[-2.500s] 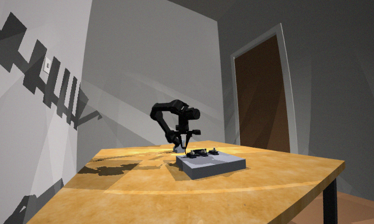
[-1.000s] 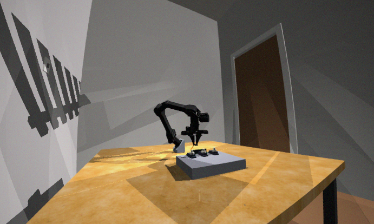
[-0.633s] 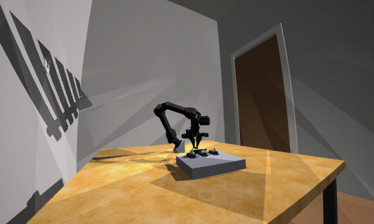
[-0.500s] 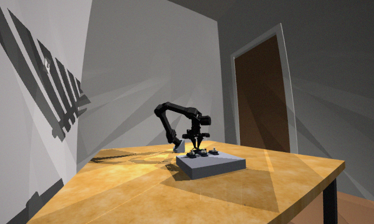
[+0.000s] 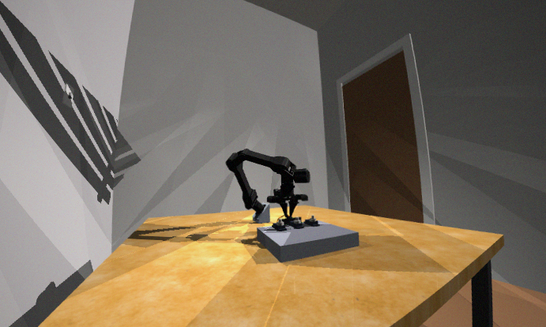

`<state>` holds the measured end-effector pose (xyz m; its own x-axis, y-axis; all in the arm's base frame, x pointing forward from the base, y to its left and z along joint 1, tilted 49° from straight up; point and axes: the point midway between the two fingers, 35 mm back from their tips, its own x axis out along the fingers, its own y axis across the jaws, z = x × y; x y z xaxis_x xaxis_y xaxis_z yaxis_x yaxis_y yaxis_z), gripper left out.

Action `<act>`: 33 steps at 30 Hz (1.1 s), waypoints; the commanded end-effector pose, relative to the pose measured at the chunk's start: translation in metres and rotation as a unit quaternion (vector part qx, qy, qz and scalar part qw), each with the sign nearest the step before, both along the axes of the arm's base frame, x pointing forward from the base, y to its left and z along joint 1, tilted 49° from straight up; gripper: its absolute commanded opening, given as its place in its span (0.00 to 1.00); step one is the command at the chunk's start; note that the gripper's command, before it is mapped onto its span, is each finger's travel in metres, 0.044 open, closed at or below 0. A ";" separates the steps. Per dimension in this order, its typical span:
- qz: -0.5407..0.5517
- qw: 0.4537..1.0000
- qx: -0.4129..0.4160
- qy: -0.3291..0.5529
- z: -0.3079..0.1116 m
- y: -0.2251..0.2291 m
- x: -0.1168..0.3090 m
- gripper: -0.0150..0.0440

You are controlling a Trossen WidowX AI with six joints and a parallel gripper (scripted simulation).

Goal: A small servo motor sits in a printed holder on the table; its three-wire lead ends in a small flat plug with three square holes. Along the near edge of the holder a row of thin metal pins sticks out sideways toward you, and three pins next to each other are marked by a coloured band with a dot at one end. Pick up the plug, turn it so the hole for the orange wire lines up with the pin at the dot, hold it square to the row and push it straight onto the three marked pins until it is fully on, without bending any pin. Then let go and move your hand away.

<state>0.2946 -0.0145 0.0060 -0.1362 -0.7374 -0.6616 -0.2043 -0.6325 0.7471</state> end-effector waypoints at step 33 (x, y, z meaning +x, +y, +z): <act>0.003 1.000 0.000 0.001 0.003 -0.001 0.017 0.65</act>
